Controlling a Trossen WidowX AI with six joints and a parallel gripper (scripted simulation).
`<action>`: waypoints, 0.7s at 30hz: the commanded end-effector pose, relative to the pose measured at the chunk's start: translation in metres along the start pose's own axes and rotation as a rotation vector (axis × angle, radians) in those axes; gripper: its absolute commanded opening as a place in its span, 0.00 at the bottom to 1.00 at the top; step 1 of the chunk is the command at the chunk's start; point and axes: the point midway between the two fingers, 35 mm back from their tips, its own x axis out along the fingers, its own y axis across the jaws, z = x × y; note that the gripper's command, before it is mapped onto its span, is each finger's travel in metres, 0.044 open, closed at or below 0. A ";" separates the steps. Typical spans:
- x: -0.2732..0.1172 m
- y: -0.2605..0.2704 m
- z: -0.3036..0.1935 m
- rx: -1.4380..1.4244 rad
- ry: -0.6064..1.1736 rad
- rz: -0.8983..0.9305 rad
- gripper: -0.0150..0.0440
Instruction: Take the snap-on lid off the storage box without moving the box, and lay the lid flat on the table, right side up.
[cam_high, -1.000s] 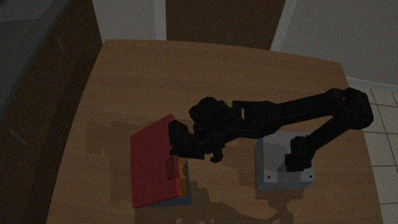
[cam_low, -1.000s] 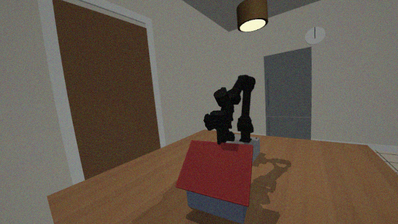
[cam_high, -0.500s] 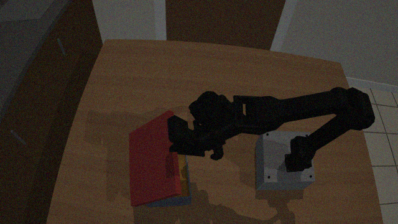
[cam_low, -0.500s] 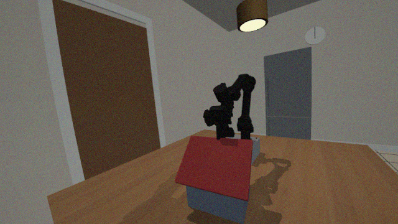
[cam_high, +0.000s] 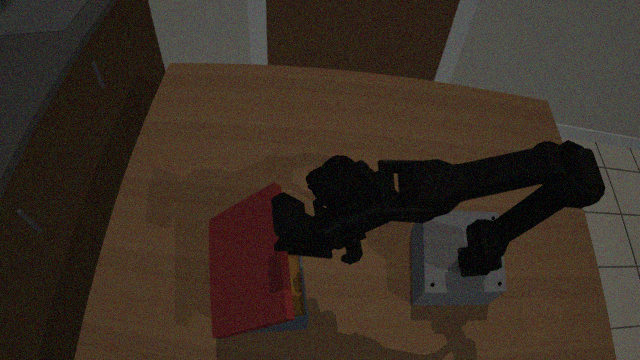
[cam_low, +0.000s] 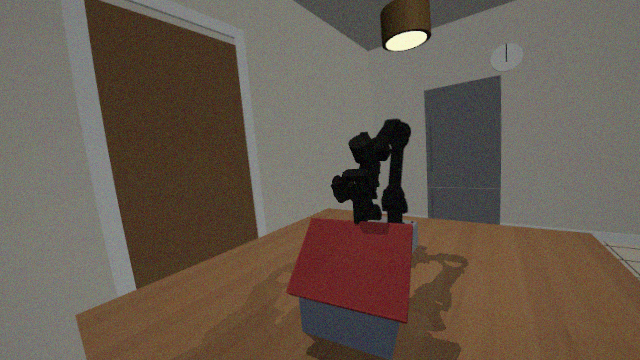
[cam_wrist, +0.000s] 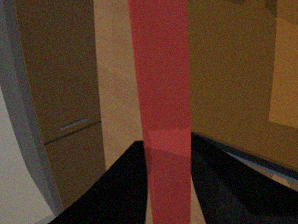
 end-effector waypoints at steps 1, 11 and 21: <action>-0.003 0.002 -0.008 0.003 -0.003 0.016 0.25; -0.005 0.001 -0.028 0.005 -0.002 0.015 0.25; -0.007 -0.001 -0.048 0.007 0.000 0.015 0.25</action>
